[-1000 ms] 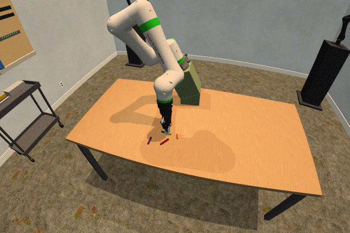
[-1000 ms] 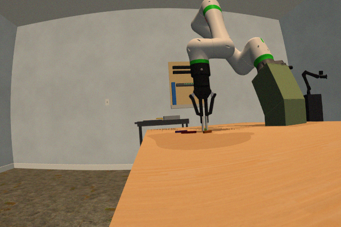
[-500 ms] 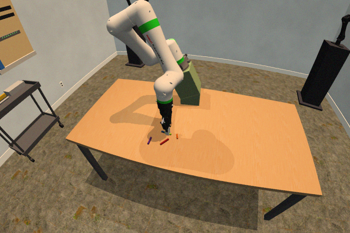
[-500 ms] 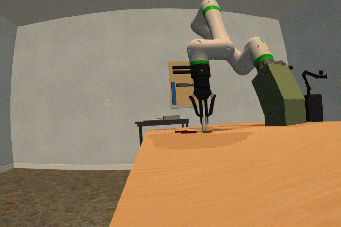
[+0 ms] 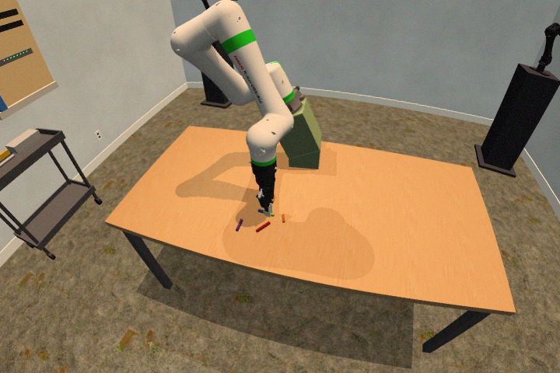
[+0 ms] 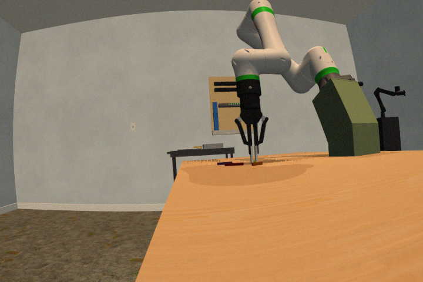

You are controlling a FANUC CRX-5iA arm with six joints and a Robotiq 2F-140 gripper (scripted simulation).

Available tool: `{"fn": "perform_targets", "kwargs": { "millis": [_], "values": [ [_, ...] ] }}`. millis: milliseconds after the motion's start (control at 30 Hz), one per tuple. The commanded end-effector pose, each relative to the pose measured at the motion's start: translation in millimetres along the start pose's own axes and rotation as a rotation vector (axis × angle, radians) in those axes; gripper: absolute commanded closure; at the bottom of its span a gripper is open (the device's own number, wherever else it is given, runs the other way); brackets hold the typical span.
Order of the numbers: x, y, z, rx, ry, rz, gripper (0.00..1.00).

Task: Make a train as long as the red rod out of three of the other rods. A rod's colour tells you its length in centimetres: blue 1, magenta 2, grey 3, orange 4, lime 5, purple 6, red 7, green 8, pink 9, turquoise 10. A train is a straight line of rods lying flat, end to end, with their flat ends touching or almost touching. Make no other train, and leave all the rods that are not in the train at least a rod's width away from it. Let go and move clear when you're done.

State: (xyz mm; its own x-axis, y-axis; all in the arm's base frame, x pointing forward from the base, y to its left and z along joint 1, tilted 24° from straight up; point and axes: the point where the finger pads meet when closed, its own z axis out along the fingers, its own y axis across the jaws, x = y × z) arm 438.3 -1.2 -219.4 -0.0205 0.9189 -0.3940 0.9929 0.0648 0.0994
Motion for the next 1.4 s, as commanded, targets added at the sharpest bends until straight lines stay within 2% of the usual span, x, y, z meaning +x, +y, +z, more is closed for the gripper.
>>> {"fn": "perform_targets", "kwargs": {
  "millis": [0,433,933,1367],
  "values": [
    [0.1,0.1,-0.1,0.000,0.000,0.000,0.97],
    [0.1,0.1,-0.1,0.000,0.000,0.000,0.97],
    [0.1,0.1,-0.1,0.000,0.000,0.000,0.85],
    [0.1,0.1,-0.6,0.000,0.000,0.000,0.85]
  ]
}}
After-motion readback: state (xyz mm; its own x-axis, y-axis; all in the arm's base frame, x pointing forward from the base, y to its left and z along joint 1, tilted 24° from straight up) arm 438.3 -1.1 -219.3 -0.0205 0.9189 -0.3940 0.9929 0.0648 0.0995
